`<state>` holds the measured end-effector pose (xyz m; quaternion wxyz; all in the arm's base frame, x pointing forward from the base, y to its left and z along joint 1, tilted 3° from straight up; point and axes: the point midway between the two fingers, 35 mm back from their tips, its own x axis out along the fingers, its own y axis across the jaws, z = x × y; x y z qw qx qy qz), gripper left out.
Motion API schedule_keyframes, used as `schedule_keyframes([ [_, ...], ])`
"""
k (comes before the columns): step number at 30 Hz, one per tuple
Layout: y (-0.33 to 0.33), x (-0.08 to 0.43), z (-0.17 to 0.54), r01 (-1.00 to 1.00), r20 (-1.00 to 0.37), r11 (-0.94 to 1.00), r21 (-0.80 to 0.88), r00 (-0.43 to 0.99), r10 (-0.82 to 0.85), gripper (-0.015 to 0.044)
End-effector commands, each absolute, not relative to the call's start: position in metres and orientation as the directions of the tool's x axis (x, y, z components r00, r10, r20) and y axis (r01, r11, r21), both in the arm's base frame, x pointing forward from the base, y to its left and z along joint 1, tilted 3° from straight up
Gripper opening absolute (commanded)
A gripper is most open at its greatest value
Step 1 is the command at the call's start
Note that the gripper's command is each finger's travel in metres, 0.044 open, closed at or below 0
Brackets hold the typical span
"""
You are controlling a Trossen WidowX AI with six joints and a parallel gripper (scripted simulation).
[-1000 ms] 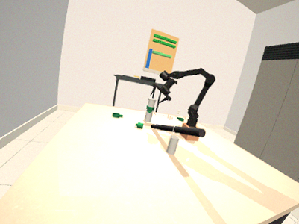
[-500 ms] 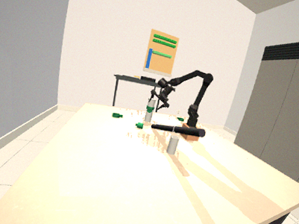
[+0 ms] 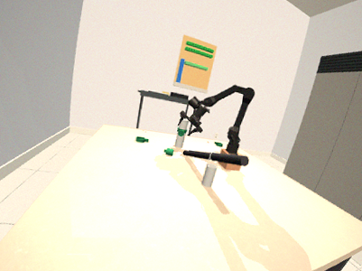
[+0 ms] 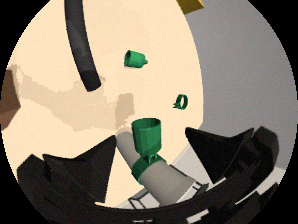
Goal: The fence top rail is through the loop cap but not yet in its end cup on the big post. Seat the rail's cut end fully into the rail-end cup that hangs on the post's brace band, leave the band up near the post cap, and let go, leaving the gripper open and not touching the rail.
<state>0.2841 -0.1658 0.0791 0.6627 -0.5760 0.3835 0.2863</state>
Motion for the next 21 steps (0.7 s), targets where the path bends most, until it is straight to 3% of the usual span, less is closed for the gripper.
schedule_keyframes([
  [1, -0.165, 0.287, 0.069, -0.827, -0.845, 0.179, -0.533, 0.532, -0.058, 0.0440],
  [21, -0.166, 0.303, 0.041, -0.826, -0.844, 0.179, -0.534, 0.533, -0.058, 0.0440],
])
